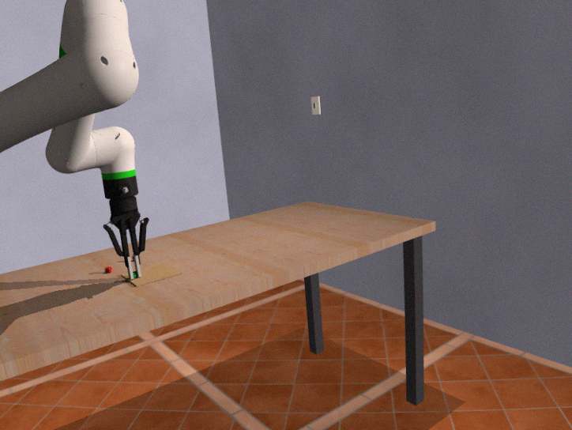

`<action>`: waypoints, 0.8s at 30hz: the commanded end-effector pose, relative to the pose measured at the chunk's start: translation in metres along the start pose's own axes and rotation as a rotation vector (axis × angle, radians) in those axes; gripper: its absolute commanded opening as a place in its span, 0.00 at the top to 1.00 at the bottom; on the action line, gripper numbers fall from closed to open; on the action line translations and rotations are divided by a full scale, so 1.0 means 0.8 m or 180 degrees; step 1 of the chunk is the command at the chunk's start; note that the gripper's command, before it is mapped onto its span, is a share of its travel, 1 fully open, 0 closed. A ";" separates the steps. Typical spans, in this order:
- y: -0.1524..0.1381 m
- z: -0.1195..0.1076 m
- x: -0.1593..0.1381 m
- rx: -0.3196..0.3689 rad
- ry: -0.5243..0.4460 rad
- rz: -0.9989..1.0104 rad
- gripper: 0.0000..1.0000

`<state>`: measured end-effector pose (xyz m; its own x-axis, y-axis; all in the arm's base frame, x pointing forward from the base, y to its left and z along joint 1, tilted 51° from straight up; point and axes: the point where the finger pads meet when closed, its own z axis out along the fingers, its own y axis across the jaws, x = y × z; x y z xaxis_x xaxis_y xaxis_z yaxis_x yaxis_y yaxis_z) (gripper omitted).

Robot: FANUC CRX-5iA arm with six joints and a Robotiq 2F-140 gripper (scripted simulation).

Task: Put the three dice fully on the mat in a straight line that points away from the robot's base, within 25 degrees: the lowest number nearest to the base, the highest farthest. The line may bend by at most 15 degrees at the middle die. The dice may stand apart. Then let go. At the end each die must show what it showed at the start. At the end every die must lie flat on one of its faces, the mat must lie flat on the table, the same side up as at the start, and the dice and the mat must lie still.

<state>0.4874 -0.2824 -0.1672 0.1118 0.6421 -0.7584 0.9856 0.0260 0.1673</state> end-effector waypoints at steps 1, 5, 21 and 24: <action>0.000 0.000 0.000 -0.0001 0.0001 0.0000 0.93; 0.000 0.000 0.000 -0.0001 0.0001 0.0000 0.93; 0.000 0.000 0.000 -0.0001 0.0001 0.0000 0.91; 0.000 0.000 0.000 -0.0001 0.0001 0.0000 0.89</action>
<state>0.4874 -0.2824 -0.1672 0.1118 0.6421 -0.7584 0.9856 0.0260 0.1673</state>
